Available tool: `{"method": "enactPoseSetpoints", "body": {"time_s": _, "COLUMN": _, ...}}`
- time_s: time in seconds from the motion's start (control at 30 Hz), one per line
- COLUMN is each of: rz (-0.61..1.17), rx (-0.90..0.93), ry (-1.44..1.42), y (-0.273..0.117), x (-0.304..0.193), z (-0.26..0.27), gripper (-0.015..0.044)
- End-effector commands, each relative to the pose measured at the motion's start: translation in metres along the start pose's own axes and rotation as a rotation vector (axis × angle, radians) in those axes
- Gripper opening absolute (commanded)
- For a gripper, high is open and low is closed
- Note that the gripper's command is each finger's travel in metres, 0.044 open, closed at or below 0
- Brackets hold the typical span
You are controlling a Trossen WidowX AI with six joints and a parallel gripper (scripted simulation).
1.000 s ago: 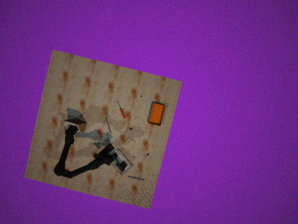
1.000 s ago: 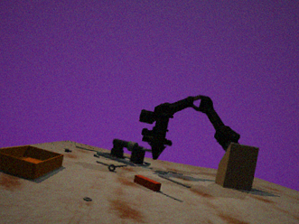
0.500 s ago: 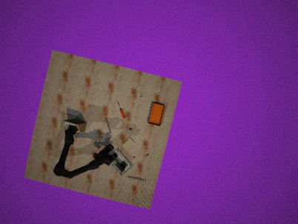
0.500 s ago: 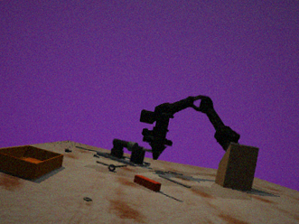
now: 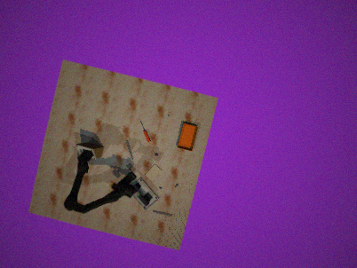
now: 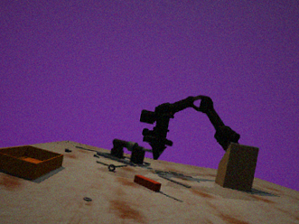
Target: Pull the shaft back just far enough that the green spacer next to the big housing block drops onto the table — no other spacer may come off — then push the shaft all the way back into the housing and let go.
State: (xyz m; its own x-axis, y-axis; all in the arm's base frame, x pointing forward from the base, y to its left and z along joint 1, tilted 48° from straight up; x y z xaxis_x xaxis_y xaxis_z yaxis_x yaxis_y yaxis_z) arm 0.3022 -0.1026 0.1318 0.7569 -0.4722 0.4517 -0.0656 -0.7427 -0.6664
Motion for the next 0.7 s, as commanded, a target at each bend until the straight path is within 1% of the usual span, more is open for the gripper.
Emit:
{"method": "enactPoseSetpoints", "body": {"time_s": 0.0, "rz": 0.002, "rx": 0.000, "ry": 0.001, "y": 0.0000, "x": -0.0020, "z": -0.0005, "gripper": 0.0000}}
{"method": "enactPoseSetpoints", "body": {"time_s": 0.67, "rz": 0.003, "rx": -0.001, "ry": 0.001, "y": 0.0000, "x": -0.0042, "z": -0.0006, "gripper": 0.0000}}
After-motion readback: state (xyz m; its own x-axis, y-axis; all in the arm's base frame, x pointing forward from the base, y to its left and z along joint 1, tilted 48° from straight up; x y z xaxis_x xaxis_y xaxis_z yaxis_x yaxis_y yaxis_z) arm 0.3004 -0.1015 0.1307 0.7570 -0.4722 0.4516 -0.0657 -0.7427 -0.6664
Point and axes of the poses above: the point midway between the two fingers, 35 mm back from their tips, its own y axis out along the fingers, its own z axis across the jaws, x = y × z, the point moved 9 cm from there along -y, back along the fingers, and after that the axes turned 2 degrees about y, right-handed, at the moved point
